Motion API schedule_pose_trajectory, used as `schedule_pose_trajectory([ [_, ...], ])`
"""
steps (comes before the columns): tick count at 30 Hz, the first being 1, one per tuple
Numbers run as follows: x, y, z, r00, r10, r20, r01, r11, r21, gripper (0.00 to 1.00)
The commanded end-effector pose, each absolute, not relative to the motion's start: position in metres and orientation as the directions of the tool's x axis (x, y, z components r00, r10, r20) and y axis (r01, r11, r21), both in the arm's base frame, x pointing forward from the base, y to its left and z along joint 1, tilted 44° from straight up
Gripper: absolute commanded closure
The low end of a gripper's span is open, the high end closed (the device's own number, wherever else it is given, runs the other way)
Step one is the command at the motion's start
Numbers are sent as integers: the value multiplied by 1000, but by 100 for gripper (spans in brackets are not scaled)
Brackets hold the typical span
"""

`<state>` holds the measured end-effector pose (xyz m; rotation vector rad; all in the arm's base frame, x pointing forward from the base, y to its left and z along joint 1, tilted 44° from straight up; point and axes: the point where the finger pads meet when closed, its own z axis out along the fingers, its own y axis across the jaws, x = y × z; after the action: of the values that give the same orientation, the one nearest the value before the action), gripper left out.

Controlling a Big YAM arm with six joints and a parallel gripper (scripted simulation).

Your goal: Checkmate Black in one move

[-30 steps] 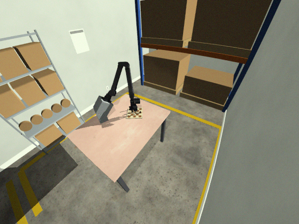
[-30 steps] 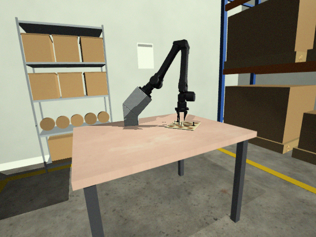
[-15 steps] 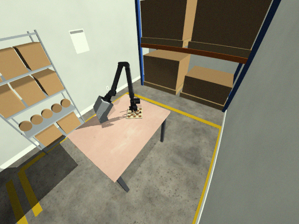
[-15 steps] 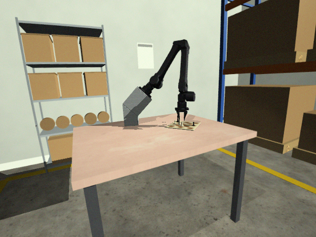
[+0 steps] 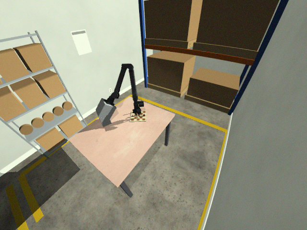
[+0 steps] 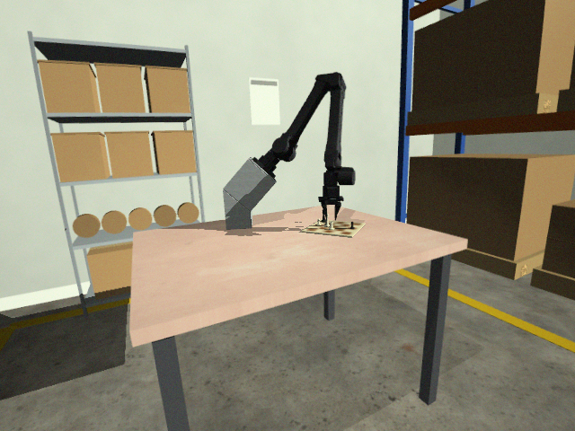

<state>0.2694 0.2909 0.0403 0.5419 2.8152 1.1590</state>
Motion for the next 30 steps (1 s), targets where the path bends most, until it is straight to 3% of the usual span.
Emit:
schedule_pose_trajectory([
  [1,268,303,36,-940,328,94,299,658,691,64],
  [30,269,316,22,-940,327,96,300,658,691,64],
])
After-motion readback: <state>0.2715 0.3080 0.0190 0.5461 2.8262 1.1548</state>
